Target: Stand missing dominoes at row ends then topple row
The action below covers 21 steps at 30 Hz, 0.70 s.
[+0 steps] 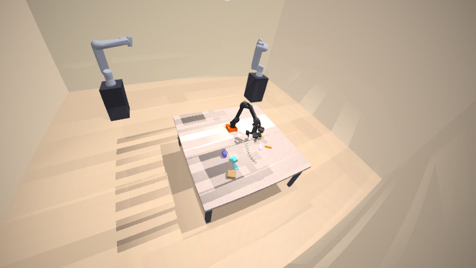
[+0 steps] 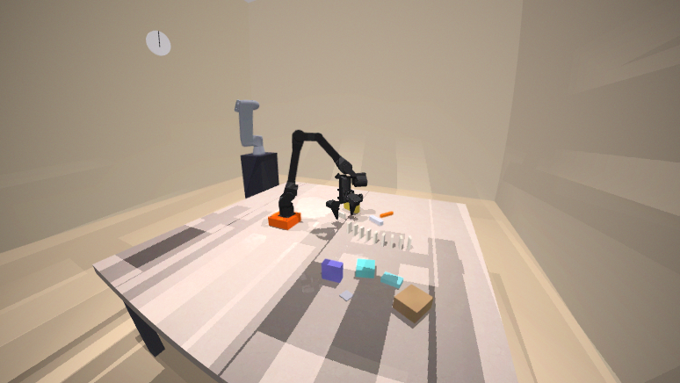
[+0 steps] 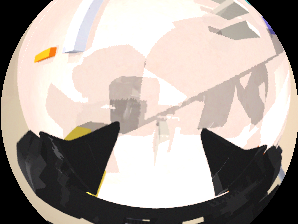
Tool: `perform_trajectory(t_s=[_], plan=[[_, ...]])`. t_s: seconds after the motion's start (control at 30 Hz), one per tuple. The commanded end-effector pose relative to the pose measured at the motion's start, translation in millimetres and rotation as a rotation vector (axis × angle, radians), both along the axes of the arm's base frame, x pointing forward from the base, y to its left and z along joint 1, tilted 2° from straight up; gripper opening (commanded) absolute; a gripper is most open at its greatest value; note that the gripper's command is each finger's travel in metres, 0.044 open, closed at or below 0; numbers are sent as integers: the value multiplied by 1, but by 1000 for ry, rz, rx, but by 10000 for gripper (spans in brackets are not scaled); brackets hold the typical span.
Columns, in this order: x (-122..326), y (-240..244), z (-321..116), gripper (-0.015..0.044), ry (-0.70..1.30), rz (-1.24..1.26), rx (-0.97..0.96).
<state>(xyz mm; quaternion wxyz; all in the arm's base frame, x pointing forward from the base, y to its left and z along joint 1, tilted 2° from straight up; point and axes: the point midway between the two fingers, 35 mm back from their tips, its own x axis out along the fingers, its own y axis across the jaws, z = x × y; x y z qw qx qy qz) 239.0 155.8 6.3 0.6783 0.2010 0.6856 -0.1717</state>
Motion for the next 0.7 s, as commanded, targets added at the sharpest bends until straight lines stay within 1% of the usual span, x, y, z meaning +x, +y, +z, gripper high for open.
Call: perform_trajectory(t_s=[0.0,0.03,0.57,0.67], plan=[[-1,0,-2,440,2,-3,0],[-1,0,-2,440,2,-3,0],[-1,0,-2,22,2,-3,0],[-1,0,-2,22,2,-3,0]])
